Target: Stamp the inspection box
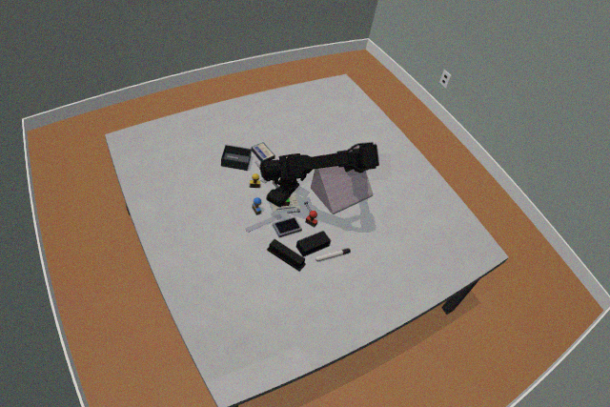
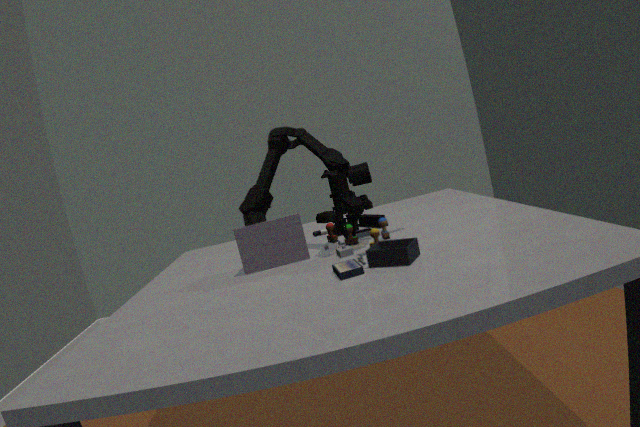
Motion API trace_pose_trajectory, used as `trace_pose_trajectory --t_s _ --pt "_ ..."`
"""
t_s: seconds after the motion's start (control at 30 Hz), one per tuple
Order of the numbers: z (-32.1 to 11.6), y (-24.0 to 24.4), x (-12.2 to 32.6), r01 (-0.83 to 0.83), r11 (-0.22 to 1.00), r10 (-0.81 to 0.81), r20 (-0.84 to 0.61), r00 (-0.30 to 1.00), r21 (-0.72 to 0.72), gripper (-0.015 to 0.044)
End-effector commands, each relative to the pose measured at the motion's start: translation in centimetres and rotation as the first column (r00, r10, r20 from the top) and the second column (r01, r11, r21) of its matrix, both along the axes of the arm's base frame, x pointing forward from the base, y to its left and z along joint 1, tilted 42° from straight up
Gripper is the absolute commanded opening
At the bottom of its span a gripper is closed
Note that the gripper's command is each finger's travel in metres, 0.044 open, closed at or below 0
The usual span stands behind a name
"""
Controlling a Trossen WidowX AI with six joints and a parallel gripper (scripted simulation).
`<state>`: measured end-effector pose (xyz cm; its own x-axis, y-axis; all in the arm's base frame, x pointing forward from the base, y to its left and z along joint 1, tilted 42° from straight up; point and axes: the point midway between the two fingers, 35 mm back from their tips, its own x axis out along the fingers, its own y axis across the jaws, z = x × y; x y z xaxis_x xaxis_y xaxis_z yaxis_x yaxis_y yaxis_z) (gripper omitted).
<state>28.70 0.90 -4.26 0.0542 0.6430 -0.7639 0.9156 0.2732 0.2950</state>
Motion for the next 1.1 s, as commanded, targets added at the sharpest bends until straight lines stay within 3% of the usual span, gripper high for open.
trace_pose_trajectory --t_s 0.0,1.07 --pt "-0.09 0.11 0.0 0.006 1.0 -0.006 -0.004 1.0 0.005 0.0" --pt "-0.35 0.34 0.02 0.006 1.0 -0.006 -0.004 1.0 0.006 0.0"
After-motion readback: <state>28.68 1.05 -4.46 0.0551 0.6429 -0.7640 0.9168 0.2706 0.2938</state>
